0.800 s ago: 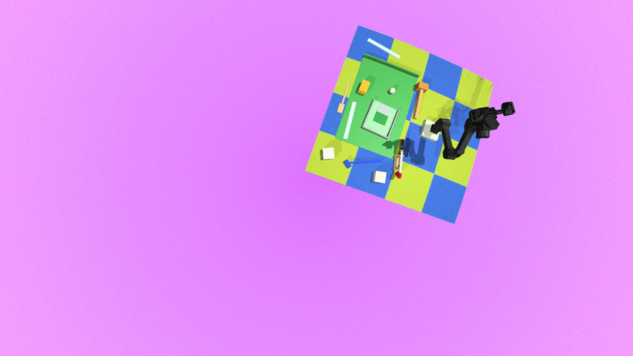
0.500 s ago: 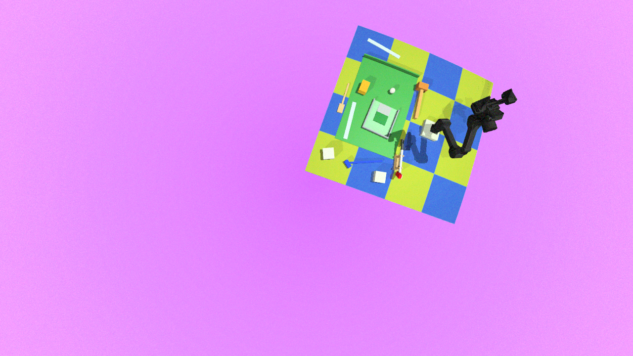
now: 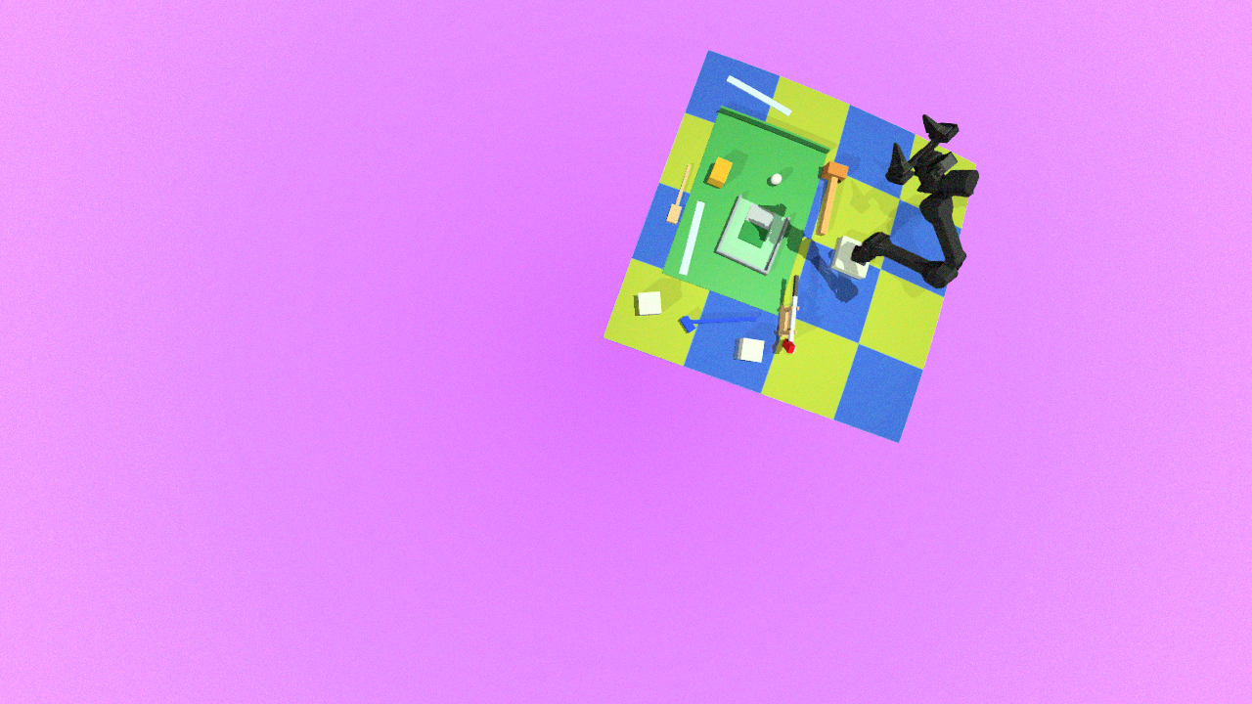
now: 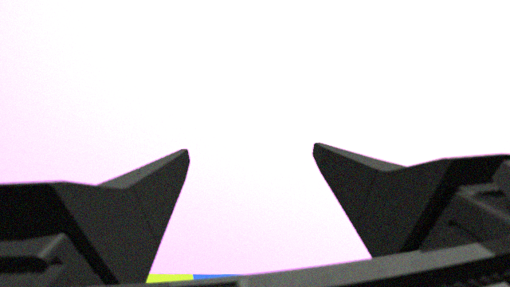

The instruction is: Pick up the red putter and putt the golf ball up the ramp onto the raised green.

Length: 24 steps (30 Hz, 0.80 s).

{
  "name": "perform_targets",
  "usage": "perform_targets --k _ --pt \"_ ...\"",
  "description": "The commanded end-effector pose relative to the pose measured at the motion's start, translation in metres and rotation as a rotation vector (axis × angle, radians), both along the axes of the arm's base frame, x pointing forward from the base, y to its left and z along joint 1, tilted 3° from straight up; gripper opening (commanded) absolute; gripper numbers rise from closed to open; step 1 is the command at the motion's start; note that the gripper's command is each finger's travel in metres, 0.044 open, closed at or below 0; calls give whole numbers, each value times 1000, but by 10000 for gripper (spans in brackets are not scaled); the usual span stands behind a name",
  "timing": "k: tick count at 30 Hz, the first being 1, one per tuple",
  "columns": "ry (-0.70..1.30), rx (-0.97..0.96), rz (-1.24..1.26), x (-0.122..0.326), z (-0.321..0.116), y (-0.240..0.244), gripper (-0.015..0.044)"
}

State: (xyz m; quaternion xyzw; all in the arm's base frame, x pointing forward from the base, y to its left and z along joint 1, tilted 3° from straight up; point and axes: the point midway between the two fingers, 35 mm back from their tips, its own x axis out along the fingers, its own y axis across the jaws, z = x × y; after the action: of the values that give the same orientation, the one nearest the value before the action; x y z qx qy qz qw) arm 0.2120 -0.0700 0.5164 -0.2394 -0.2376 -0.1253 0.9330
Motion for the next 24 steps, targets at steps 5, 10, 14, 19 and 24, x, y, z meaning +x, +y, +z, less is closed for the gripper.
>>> perform_targets --k 5,10,14,19,24 --pt "413 -2 197 97 -84 38 440" --pt "640 -52 336 131 -140 87 440" --pt "807 -118 443 143 -183 130 440" --pt "990 -247 553 142 -231 174 440" --pt "1219 -476 709 119 -293 227 440"
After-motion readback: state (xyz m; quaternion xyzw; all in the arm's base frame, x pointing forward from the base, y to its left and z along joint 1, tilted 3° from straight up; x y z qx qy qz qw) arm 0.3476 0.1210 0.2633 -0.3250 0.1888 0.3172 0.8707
